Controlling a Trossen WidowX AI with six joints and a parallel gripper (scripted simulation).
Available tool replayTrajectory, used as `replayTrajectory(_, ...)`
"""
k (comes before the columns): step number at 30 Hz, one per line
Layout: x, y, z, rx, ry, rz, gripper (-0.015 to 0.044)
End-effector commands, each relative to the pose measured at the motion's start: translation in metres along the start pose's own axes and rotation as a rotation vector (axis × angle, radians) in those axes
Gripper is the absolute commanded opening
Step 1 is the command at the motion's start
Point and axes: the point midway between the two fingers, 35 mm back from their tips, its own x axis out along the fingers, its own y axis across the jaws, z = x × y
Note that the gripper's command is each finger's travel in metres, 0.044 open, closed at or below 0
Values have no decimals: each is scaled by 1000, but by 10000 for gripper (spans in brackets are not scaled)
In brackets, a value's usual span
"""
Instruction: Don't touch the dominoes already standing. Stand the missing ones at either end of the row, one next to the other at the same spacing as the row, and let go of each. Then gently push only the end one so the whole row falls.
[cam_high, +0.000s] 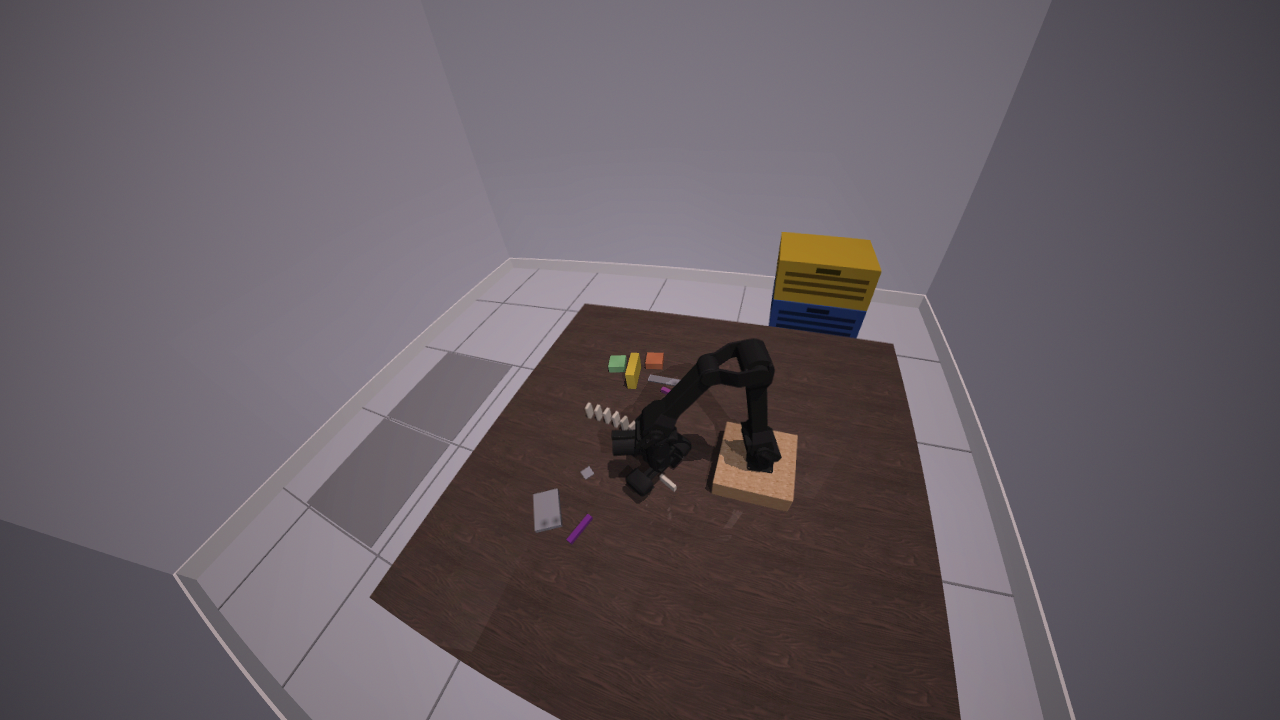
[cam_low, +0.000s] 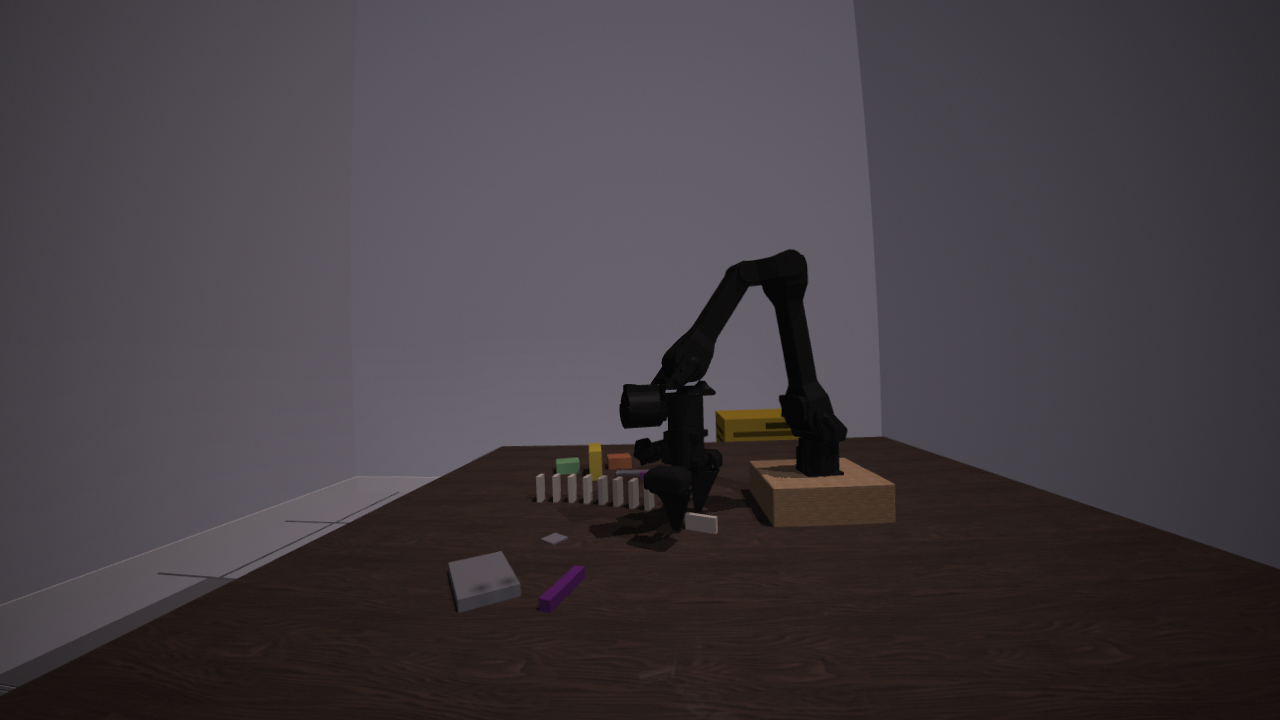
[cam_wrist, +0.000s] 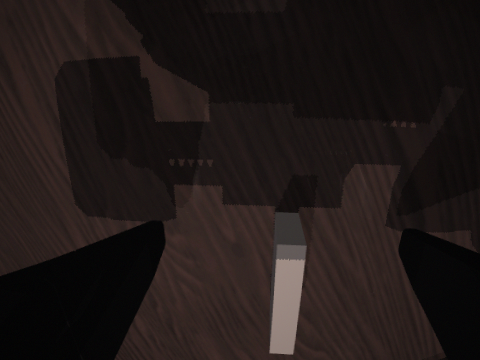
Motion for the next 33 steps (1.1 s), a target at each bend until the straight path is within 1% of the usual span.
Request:
replayTrajectory(1,8,-2,-2,4,6,-8,440)
replayTrajectory(7,9,-2,-2,4,7,-8,440)
replayTrajectory(22,9,-2,-2,4,7,-8,46)
replayTrajectory(23,9,-2,-2,4,7,-8,28)
replayTrajectory(30,7,-2,-2,4,6,-8,28)
replayTrajectory(33,-20,-1,-1,4,6,-7,28)
